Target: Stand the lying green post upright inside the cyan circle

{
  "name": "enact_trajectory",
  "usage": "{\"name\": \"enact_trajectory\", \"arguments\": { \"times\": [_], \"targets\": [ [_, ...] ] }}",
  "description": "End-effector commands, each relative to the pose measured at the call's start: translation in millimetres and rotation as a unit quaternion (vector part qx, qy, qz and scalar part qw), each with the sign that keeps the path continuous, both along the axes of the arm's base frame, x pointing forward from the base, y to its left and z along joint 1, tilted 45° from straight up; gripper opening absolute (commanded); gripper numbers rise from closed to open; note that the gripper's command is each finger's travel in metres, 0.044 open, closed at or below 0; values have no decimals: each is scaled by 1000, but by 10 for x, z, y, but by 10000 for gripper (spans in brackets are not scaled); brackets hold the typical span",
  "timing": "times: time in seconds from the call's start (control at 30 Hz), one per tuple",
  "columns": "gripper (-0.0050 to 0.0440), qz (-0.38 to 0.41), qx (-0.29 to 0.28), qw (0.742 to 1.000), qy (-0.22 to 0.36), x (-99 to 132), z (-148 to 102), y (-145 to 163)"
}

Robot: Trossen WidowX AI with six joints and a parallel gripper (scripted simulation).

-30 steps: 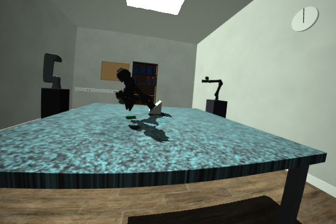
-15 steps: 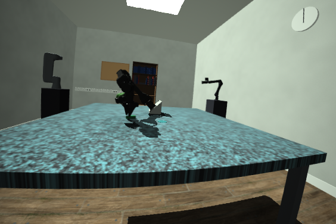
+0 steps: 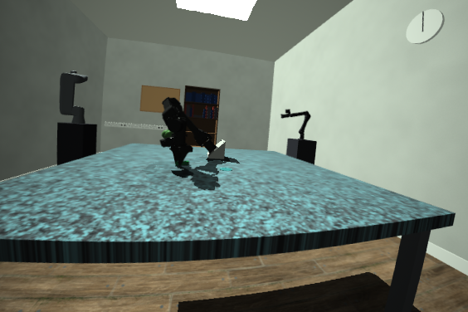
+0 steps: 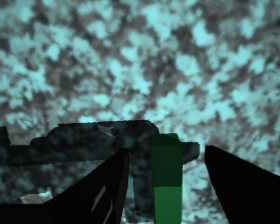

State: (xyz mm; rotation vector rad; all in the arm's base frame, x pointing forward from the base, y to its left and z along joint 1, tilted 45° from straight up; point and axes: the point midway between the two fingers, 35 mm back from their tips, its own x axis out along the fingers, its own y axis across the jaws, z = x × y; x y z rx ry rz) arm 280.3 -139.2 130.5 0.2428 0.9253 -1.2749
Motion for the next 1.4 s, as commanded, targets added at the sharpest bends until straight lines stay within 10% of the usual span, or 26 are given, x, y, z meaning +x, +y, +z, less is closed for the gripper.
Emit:
{"name": "enact_trajectory", "arguments": {
  "times": [0.0,0.63,1.37],
  "targets": [
    [185,3,-1,1000,-8,18,44,4],
    [26,3,-1,1000,-8,18,44,4],
    [22,8,6,1000,-12,101,395,406]
  ]
}}
